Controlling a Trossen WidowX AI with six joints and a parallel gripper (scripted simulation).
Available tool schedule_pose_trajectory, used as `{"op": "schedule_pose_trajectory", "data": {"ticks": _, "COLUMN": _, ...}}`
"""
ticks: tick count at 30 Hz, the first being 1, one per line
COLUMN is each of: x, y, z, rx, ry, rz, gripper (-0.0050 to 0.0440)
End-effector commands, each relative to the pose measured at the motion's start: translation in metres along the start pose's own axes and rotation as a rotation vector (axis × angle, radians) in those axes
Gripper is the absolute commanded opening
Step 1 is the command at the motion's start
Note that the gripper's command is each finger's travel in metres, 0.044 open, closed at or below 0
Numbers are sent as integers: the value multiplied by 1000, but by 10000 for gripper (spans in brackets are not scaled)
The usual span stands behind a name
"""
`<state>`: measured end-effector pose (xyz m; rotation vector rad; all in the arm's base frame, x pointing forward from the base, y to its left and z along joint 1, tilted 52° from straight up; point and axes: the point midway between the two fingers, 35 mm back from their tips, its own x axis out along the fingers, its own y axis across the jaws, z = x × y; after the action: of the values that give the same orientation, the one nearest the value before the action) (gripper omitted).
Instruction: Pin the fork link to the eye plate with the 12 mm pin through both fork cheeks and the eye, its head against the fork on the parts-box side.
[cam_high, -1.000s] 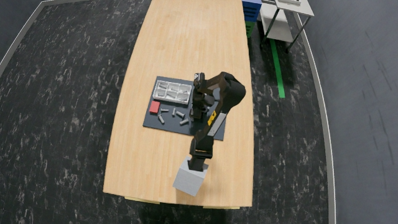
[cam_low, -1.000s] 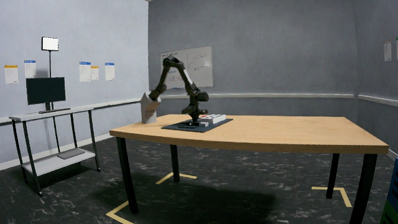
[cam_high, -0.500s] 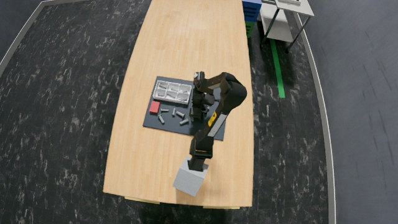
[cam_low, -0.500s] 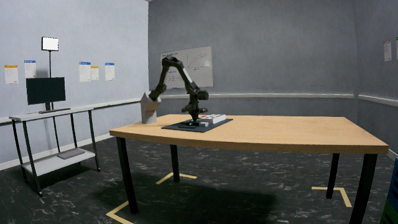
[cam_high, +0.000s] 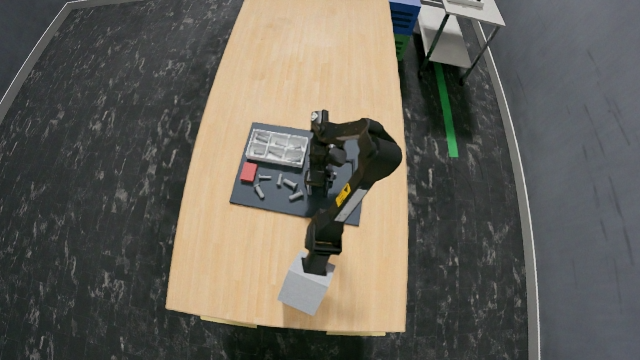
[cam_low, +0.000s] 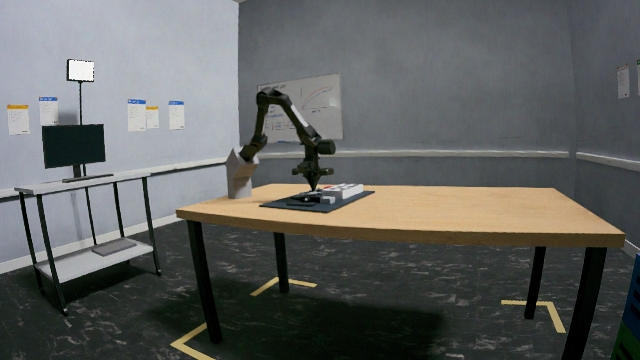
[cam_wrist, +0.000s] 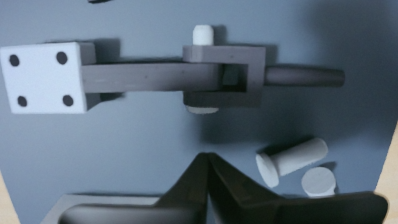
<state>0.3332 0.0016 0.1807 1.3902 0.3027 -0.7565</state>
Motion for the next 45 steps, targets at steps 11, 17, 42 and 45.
{"op": "schedule_pose_trajectory", "data": {"ticks": 11, "x": -34, "y": 9, "z": 2, "rx": 19, "ry": 5, "rz": 34, "gripper": -50}}
{"op": "schedule_pose_trajectory", "data": {"ticks": 17, "x": -44, "y": 9, "z": 2, "rx": 19, "ry": 5, "rz": 33, "gripper": -50}}
{"op": "schedule_pose_trajectory", "data": {"ticks": 42, "x": -47, "y": 7, "z": 2, "rx": 15, "ry": 5, "rz": 27, "gripper": -50}}
{"op": "schedule_pose_trajectory", "data": {"ticks": 45, "x": -47, "y": 7, "z": 2, "rx": 15, "ry": 5, "rz": 27, "gripper": -50}}
